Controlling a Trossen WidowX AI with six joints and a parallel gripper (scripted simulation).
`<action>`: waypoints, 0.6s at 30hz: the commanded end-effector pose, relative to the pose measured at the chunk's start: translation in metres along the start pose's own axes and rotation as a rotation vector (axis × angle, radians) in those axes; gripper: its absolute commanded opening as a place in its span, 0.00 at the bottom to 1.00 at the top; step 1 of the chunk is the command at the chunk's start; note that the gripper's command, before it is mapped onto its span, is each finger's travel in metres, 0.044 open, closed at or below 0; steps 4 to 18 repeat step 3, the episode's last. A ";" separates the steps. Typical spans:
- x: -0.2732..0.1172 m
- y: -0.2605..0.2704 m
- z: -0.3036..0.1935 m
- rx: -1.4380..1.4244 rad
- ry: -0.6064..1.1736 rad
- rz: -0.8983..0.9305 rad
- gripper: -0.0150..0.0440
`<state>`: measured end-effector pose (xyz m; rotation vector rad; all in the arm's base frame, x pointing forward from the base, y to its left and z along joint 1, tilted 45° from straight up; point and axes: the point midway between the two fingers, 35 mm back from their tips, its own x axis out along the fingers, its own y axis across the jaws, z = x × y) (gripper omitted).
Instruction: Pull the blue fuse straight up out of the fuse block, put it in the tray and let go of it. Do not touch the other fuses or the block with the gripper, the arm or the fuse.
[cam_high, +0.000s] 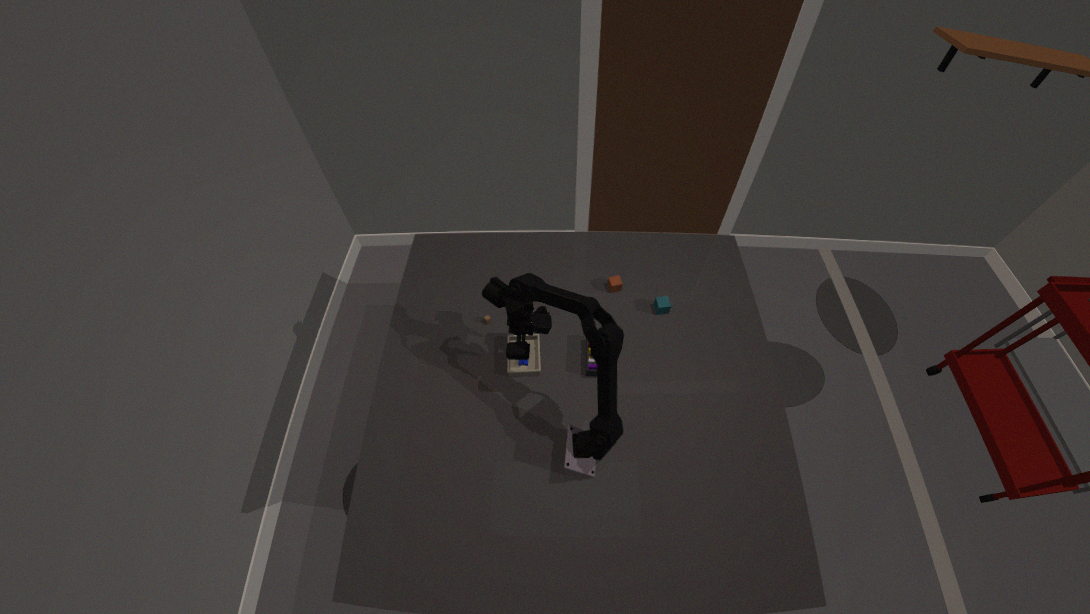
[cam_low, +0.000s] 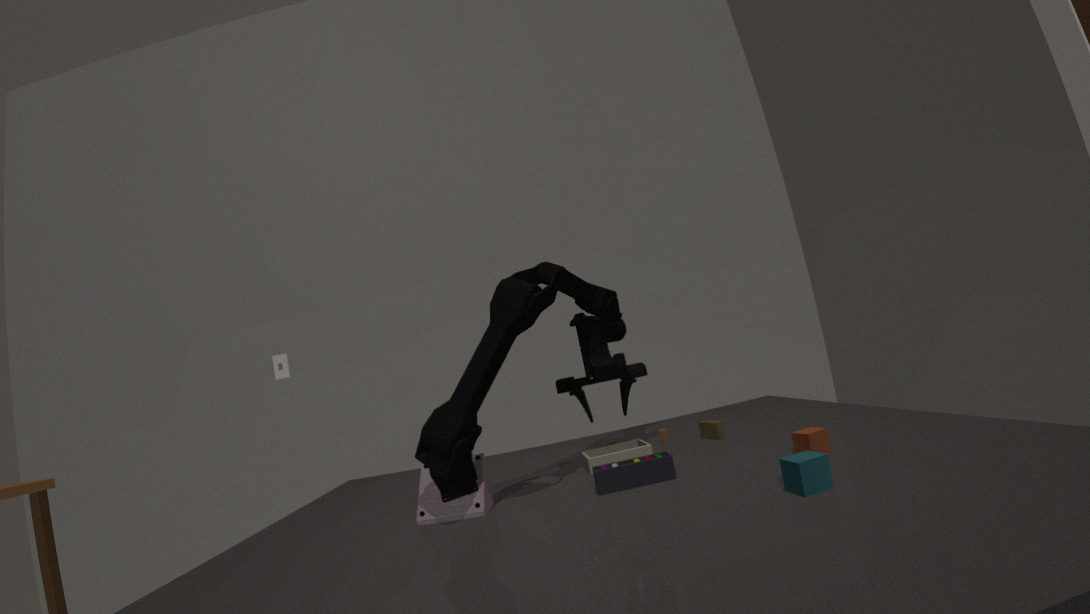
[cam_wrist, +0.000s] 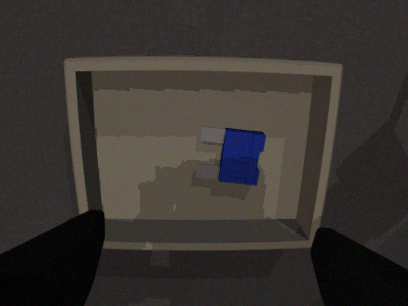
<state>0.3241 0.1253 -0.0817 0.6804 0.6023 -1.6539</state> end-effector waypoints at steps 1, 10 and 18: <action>0.000 0.000 0.000 0.000 0.000 0.000 0.81; 0.000 0.000 0.000 0.000 0.000 0.000 0.81; 0.000 0.000 0.000 0.000 0.000 0.000 0.81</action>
